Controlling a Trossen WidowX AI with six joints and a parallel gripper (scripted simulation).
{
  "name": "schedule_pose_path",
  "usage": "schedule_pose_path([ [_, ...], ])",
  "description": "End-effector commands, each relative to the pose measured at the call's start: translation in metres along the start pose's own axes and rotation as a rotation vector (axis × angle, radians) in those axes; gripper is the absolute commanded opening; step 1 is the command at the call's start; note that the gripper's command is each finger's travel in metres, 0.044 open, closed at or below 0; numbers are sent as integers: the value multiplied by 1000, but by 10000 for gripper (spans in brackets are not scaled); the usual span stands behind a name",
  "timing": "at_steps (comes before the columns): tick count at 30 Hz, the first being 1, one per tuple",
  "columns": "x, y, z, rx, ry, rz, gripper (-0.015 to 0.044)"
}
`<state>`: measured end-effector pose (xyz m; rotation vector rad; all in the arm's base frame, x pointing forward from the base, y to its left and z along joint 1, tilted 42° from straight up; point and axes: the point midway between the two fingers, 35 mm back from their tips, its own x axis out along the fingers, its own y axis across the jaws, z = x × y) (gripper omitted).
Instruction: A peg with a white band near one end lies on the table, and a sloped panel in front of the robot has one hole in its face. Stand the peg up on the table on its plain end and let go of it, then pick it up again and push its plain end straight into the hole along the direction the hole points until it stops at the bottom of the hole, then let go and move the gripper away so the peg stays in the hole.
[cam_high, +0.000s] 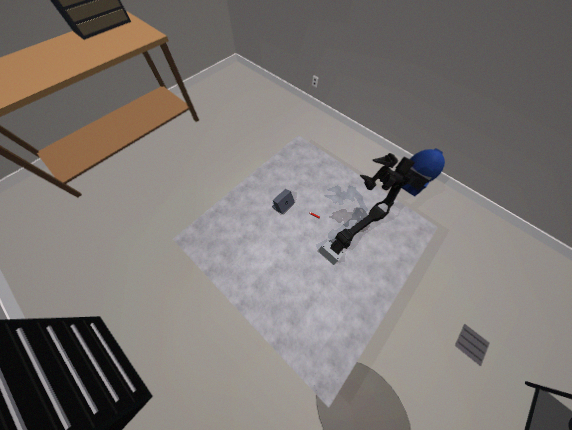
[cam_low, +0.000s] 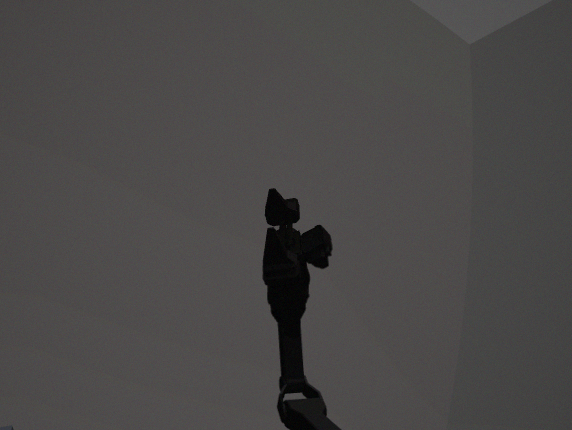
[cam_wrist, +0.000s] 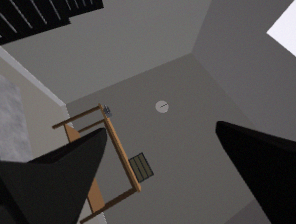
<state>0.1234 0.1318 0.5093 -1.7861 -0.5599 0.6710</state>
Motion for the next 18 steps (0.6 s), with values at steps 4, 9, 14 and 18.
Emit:
schedule_pose_path([
  [4,34,26,-3,119,94,133,440],
  [9,57,47,-8,211,172,222,440],
  [14,77,69,-16,303,257,304,440],
  [18,94,90,-24,377,339,371,440],
])
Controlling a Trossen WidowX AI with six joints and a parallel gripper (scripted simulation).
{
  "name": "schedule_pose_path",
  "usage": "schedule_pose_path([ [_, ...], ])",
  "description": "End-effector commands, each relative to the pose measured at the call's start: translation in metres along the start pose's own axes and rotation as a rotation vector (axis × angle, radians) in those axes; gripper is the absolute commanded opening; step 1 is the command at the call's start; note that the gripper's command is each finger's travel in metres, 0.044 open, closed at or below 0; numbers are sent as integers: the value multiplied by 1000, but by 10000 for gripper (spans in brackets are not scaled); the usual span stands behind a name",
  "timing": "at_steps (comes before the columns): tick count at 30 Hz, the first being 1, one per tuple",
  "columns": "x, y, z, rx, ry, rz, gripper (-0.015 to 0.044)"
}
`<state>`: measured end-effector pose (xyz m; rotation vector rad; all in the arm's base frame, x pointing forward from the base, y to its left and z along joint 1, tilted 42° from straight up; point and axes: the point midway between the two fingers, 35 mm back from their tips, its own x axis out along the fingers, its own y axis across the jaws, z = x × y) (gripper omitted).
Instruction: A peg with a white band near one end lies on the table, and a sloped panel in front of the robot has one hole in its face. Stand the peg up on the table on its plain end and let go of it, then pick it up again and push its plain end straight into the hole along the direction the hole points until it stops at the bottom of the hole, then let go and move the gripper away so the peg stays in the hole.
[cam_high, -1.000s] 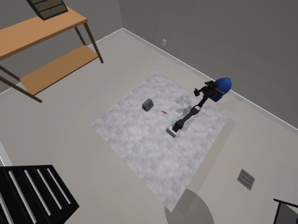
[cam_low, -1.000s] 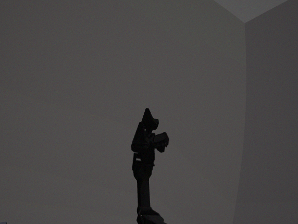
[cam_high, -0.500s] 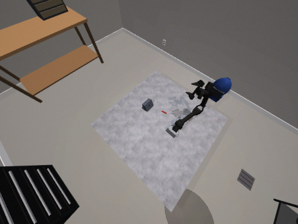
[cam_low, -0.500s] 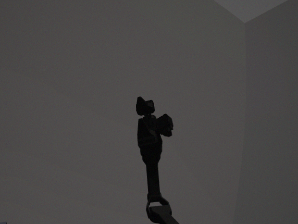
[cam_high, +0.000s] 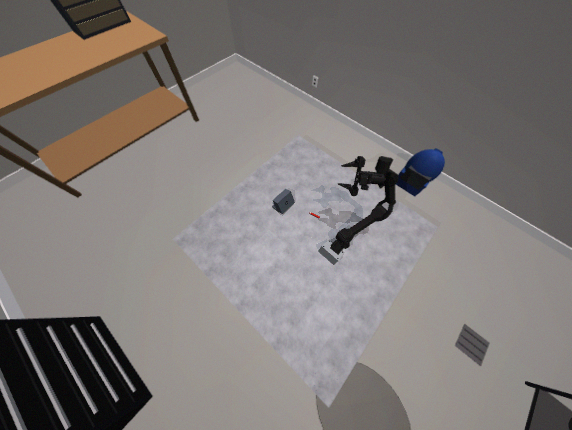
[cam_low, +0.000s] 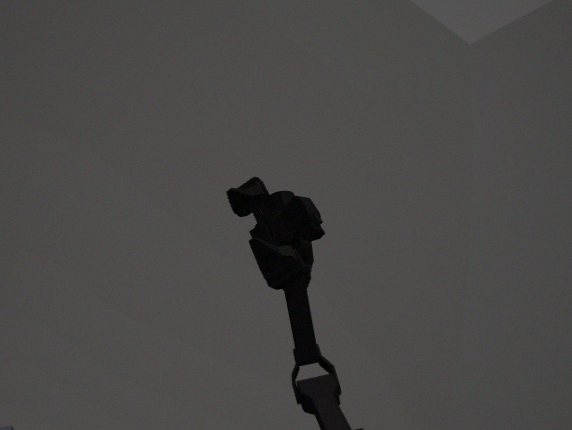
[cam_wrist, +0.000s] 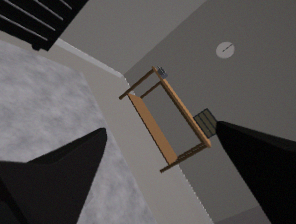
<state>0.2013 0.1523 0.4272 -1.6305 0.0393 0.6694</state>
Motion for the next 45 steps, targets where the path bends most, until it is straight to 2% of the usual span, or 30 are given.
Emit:
schedule_pose_path([
  [1,21,11,-8,68,75,58,440],
  [11,74,47,-39,277,296,194,440],
  [24,122,103,-93,547,610,320,440],
  [34,143,156,-140,734,882,384,440],
  [45,146,219,-189,917,1197,422,440],
])
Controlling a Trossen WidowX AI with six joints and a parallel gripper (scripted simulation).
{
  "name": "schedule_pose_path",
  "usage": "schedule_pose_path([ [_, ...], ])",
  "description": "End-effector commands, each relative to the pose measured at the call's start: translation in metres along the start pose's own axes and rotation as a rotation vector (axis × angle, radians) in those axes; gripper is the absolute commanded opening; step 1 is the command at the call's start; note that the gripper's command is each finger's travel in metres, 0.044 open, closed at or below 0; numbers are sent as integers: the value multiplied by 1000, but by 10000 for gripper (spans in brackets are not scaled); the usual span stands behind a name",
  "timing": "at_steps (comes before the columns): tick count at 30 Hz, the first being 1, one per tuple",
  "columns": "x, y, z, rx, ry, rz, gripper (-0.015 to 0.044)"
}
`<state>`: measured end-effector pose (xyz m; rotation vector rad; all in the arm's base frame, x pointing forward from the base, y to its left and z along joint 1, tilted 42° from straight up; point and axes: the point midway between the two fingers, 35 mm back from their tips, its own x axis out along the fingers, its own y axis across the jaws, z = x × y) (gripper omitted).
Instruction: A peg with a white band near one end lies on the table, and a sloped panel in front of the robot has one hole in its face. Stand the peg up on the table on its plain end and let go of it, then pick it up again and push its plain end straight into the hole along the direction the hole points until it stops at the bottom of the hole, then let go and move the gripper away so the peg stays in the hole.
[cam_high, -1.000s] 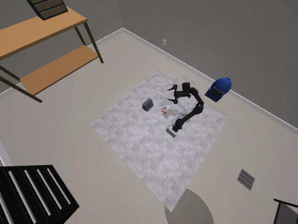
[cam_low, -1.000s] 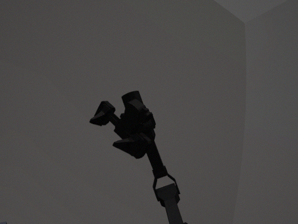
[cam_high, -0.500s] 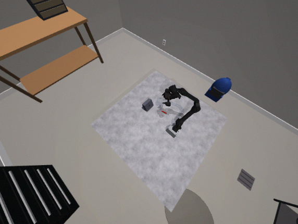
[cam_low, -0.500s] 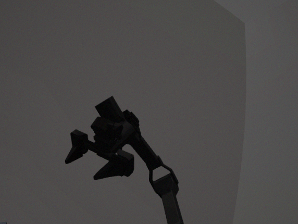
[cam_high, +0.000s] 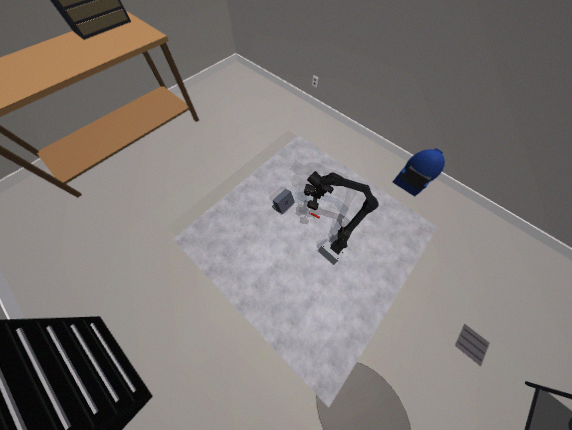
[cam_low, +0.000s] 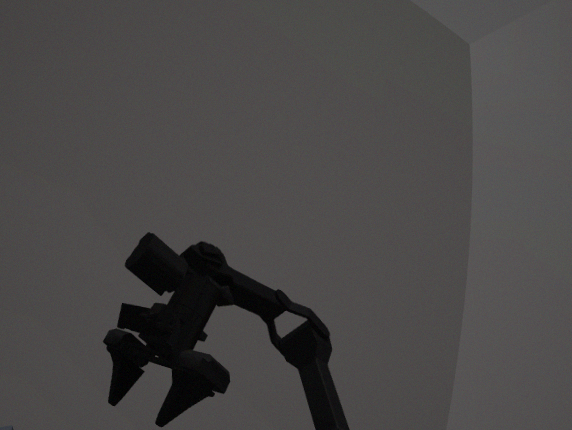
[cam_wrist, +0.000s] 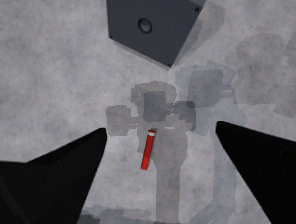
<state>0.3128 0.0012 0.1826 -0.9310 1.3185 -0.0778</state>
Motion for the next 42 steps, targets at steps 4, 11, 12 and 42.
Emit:
schedule_pose_path([
  [4,40,2,-25,129,169,0,440],
  [11,77,7,-55,261,340,-9,440],
  [12,79,7,-57,269,352,-10,440],
  [42,120,8,-70,273,354,-10,440],
])
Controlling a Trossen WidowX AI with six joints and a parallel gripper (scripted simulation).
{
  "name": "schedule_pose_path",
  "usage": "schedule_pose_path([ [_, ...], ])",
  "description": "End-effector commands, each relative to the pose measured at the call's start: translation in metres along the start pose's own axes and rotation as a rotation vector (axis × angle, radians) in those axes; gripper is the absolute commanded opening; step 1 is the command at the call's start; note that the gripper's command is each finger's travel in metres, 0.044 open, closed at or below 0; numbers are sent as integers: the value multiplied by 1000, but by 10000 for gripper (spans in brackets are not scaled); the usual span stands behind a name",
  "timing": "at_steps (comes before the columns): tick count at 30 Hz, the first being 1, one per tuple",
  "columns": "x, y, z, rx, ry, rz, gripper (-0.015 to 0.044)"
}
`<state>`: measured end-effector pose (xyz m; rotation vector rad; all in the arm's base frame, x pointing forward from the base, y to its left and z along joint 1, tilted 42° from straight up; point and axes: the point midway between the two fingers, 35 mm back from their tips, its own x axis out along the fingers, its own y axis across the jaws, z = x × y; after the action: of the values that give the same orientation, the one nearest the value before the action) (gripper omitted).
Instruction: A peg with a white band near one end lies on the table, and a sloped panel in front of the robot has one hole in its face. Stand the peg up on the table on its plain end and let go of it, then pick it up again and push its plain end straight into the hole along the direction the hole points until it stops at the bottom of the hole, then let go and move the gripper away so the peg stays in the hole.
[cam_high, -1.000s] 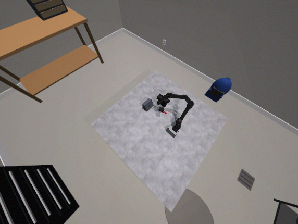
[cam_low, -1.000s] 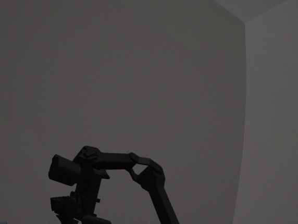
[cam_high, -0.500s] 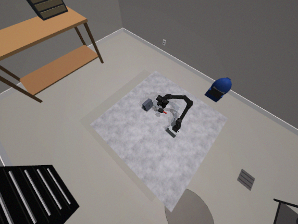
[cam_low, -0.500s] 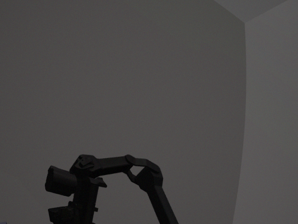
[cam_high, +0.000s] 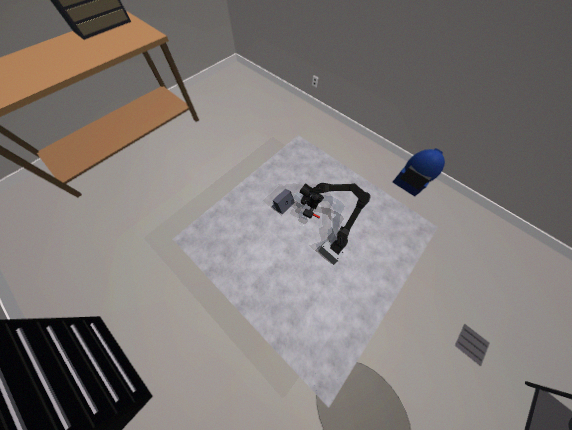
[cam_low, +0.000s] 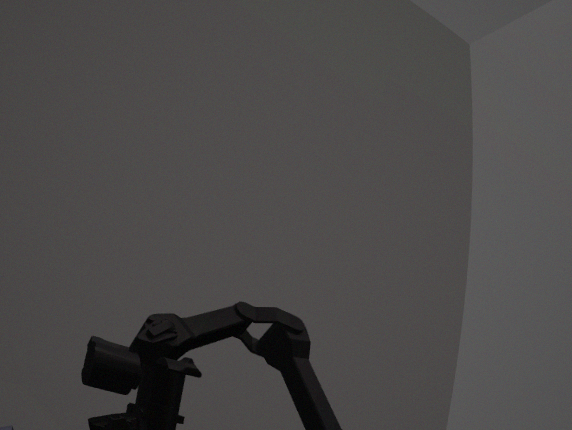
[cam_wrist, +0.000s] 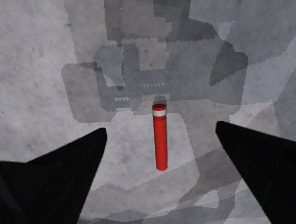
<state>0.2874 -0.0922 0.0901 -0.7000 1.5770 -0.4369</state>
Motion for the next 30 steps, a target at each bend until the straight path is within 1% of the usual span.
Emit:
schedule_pose_path([
  [1,6,0,-1,-8,4,-5,440],
  [23,39,-2,-4,-8,5,-10,440],
  [30,39,-2,-4,-8,5,-10,256],
])
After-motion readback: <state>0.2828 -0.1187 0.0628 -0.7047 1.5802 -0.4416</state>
